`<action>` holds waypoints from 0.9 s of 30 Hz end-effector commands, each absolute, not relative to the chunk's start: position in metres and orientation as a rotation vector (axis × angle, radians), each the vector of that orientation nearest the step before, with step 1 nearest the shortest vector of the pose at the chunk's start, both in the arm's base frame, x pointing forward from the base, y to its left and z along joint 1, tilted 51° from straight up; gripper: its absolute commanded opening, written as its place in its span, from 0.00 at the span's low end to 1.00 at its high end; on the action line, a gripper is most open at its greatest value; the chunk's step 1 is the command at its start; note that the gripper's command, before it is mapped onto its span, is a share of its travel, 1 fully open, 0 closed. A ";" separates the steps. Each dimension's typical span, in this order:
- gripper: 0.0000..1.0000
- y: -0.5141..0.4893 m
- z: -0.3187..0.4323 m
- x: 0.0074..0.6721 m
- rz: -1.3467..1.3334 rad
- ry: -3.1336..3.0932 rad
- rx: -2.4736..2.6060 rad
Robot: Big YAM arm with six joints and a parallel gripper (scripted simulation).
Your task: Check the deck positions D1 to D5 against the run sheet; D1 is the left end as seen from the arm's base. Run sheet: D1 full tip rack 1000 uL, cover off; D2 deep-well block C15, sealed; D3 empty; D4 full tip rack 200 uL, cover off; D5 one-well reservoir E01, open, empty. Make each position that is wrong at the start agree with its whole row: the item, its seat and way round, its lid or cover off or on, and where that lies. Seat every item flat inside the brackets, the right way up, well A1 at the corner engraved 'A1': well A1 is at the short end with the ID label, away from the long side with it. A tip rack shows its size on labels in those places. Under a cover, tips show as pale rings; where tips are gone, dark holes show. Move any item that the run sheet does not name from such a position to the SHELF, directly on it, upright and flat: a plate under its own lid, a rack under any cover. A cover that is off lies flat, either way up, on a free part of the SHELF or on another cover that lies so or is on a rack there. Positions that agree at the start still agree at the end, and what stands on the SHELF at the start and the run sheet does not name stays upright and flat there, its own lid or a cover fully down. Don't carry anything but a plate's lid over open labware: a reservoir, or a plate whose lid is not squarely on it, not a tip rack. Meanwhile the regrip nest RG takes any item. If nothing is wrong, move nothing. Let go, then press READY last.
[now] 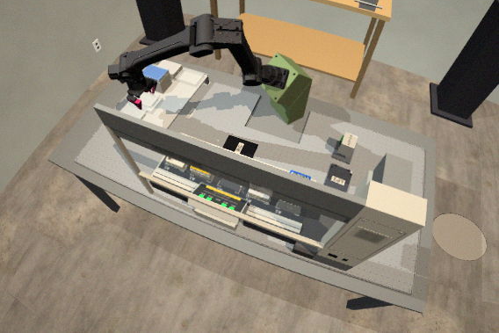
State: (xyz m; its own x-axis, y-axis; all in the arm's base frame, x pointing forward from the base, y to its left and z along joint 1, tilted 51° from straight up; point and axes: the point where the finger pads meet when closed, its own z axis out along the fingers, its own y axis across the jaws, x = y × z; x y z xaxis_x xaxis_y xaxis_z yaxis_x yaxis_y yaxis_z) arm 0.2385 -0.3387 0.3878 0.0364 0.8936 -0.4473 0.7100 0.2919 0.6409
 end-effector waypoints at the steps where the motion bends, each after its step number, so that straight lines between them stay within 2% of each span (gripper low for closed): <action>1: 0.00 -0.346 0.391 0.232 0.249 1.706 1.457; 27: 0.00 -0.354 0.362 0.271 0.274 1.714 1.463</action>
State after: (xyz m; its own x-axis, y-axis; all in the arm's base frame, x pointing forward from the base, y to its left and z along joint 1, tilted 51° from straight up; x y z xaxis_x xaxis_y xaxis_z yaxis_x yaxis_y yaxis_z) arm 0.2609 -0.3506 0.3674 0.0361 0.8854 -0.4635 0.7109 0.3032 0.6346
